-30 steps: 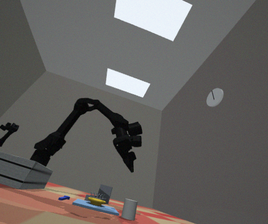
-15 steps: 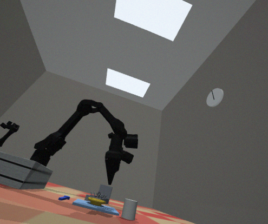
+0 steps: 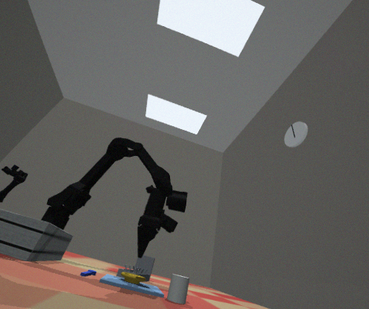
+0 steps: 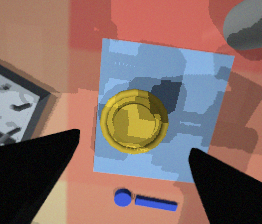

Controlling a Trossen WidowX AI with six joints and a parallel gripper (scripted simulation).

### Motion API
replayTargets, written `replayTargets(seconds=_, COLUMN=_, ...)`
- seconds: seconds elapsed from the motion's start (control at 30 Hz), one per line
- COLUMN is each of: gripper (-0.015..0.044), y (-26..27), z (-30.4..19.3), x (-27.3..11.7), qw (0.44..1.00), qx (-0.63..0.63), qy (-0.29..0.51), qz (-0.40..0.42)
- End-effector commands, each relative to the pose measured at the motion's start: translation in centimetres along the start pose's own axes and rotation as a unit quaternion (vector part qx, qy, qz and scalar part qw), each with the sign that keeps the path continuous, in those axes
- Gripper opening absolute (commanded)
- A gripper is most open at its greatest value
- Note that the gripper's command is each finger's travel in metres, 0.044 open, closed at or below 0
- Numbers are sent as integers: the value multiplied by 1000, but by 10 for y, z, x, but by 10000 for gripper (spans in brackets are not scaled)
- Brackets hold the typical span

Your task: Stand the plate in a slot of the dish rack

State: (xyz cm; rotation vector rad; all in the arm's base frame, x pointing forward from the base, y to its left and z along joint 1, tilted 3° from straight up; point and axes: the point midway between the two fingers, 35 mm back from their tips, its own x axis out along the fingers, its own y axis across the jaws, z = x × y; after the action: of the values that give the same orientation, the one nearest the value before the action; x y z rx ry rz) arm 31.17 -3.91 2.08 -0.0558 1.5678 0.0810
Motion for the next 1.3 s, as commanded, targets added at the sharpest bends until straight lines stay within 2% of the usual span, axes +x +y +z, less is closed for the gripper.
replayTargets(seconds=0.0, gripper=400, y=1, z=-2, x=9, qw=1000, qx=-3, qy=4, qz=5)
replayTargets(seconds=1.1, gripper=400, y=1, z=-2, x=60, qw=1000, qx=-3, qy=4, qz=5)
replayTargets(seconds=1.27, gripper=380, y=1, z=-2, x=60, qw=1000, qx=-3, qy=4, qz=5)
